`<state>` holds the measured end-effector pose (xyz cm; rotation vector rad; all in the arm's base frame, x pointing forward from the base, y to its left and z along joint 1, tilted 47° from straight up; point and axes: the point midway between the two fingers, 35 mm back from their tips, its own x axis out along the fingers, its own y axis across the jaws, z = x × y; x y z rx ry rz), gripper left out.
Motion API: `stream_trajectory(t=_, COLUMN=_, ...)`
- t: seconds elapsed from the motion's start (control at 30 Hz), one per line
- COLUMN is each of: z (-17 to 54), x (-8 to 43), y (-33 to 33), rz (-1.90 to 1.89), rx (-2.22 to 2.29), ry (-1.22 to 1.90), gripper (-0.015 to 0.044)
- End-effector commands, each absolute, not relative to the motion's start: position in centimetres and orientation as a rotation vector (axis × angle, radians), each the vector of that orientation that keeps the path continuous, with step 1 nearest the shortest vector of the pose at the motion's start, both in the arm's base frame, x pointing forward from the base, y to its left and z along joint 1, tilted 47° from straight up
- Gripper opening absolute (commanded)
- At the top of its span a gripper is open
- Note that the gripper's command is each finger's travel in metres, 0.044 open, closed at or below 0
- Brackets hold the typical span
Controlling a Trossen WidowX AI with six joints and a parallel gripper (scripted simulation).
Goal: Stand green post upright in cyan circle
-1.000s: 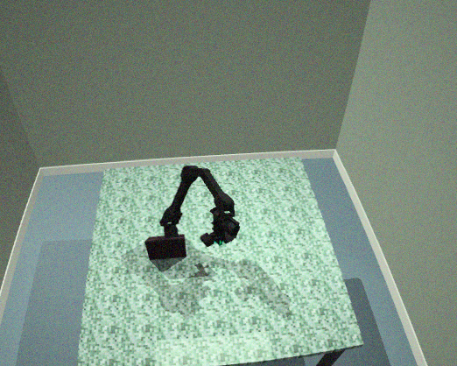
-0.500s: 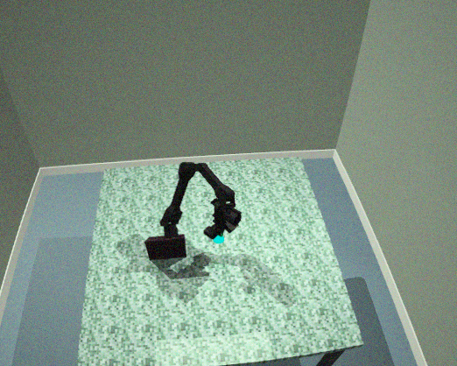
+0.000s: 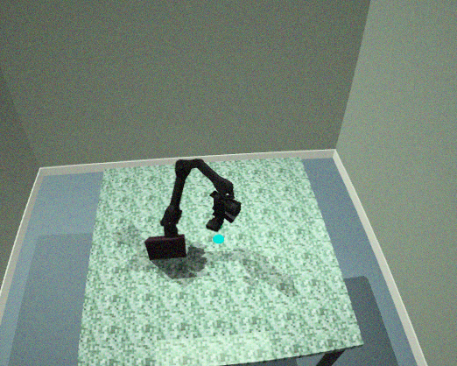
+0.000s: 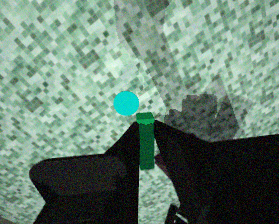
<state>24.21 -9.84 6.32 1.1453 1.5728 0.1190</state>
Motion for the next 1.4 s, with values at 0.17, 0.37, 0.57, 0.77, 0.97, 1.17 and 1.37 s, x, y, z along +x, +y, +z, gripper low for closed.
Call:
stream_trajectory(t=0.17, z=8.2, x=24.1, y=-7.5, rz=0.242, rx=1.044, ry=1.548, gripper=0.0023)
stream_trajectory(t=0.37, z=8.2, x=24.1, y=-7.4, rz=0.241, rx=1.039, ry=1.547, gripper=0.0023)
stream_trajectory(t=0.57, z=8.3, x=23.8, y=-7.1, rz=0.213, rx=1.013, ry=1.544, gripper=0.0023)
stream_trajectory(t=0.77, z=8.3, x=23.6, y=-6.9, rz=0.183, rx=0.988, ry=1.539, gripper=0.0023)
stream_trajectory(t=0.97, z=8.3, x=23.3, y=-6.6, rz=0.154, rx=0.963, ry=1.532, gripper=0.0023)
stream_trajectory(t=1.17, z=8.3, x=23.1, y=-6.4, rz=0.124, rx=0.939, ry=1.522, gripper=0.0023)
stream_trajectory(t=1.37, z=8.3, x=22.9, y=-6.2, rz=0.095, rx=0.917, ry=1.511, gripper=0.0023)
